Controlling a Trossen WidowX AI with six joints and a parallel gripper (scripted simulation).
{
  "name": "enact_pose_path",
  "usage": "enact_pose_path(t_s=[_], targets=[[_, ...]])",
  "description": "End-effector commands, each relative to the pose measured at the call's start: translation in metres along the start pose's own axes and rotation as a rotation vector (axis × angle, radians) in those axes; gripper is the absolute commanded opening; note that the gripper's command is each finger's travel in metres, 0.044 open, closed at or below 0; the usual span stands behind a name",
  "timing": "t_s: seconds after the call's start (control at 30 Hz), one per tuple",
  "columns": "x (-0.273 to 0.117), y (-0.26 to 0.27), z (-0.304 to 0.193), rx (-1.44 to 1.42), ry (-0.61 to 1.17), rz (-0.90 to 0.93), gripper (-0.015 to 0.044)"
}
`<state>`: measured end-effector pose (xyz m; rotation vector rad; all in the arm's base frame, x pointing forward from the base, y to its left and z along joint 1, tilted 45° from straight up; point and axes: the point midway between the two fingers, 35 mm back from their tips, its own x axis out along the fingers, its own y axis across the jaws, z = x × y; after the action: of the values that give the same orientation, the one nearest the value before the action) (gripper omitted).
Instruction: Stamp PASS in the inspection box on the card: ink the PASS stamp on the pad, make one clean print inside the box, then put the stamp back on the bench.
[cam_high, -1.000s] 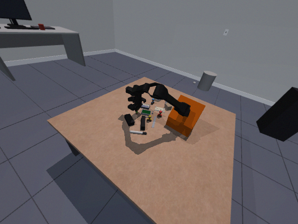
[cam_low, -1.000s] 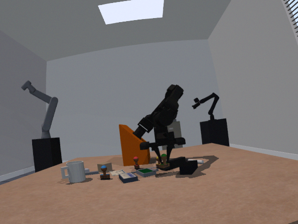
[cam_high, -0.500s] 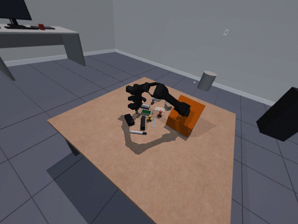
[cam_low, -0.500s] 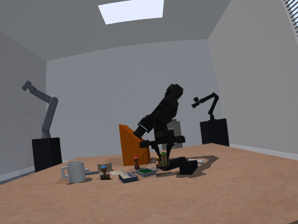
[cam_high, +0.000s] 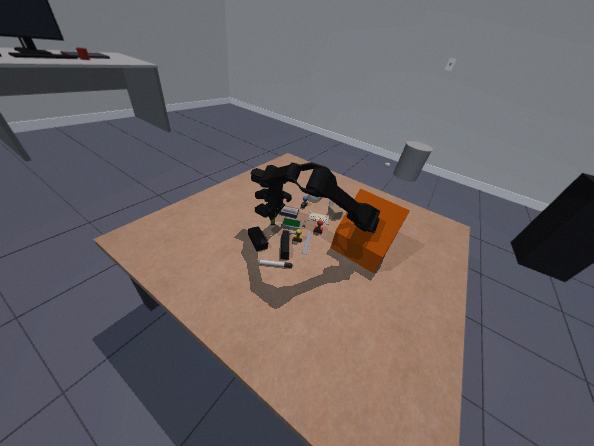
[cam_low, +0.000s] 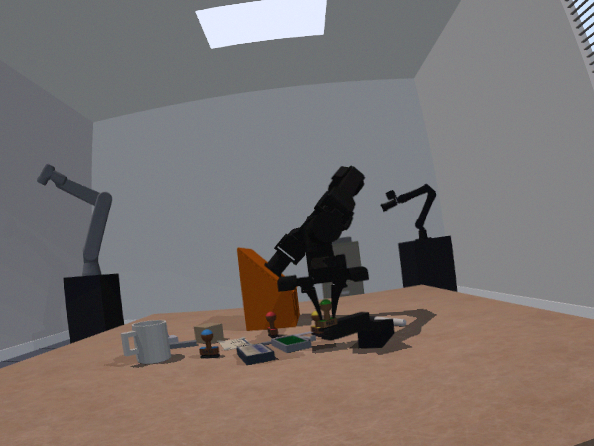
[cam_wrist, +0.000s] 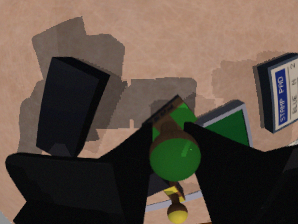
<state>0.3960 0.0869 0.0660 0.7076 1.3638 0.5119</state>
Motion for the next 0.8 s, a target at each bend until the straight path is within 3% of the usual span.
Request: enact_pose_path(t_s=[0.0,0.77], targets=[[-0.003,0.001,0.000,-0.004,0.000,0.004,0.0000],[-0.014,0.001,-0.001,-0.004,-0.002,0.006,0.0000]])
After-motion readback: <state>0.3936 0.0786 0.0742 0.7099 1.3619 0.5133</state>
